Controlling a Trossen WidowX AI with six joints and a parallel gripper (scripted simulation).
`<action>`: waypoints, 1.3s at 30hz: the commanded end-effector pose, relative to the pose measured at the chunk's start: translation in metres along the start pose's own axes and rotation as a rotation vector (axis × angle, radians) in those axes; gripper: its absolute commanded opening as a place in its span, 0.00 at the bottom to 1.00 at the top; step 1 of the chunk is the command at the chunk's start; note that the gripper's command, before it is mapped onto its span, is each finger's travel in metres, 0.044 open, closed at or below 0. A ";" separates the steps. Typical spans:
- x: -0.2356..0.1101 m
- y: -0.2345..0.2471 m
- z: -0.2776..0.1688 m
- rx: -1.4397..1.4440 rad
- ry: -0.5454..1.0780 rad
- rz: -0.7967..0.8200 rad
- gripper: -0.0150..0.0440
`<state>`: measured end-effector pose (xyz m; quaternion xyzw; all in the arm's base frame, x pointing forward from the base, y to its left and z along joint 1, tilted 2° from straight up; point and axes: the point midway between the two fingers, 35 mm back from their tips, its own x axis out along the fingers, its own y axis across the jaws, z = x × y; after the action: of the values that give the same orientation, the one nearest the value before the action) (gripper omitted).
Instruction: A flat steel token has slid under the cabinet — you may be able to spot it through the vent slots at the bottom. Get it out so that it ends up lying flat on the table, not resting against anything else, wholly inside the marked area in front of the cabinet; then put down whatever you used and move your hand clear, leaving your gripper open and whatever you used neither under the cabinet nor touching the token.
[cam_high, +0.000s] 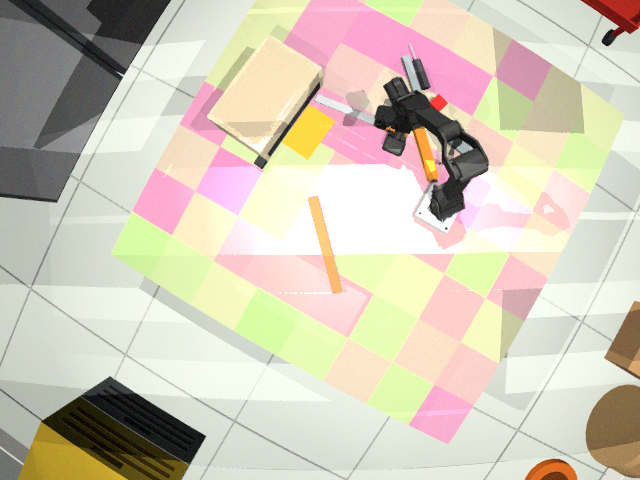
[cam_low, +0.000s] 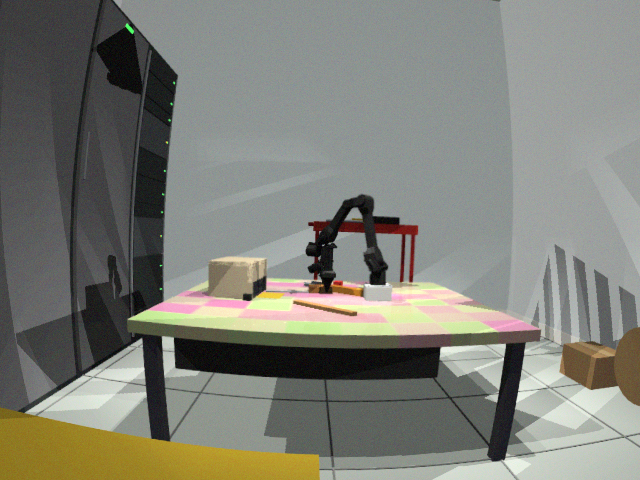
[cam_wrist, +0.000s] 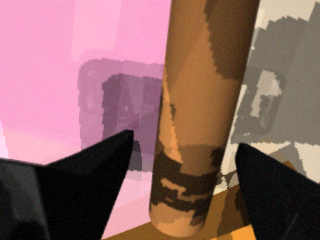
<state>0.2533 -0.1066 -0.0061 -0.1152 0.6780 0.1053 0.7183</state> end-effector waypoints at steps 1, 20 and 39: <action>0.003 0.000 0.000 0.001 -0.001 -0.001 0.71; 0.001 0.000 0.000 0.000 -0.001 -0.001 0.25; -0.001 -0.001 -0.007 -0.012 0.000 -0.001 0.25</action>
<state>0.2419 -0.1107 -0.0066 -0.1156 0.6789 0.1053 0.7174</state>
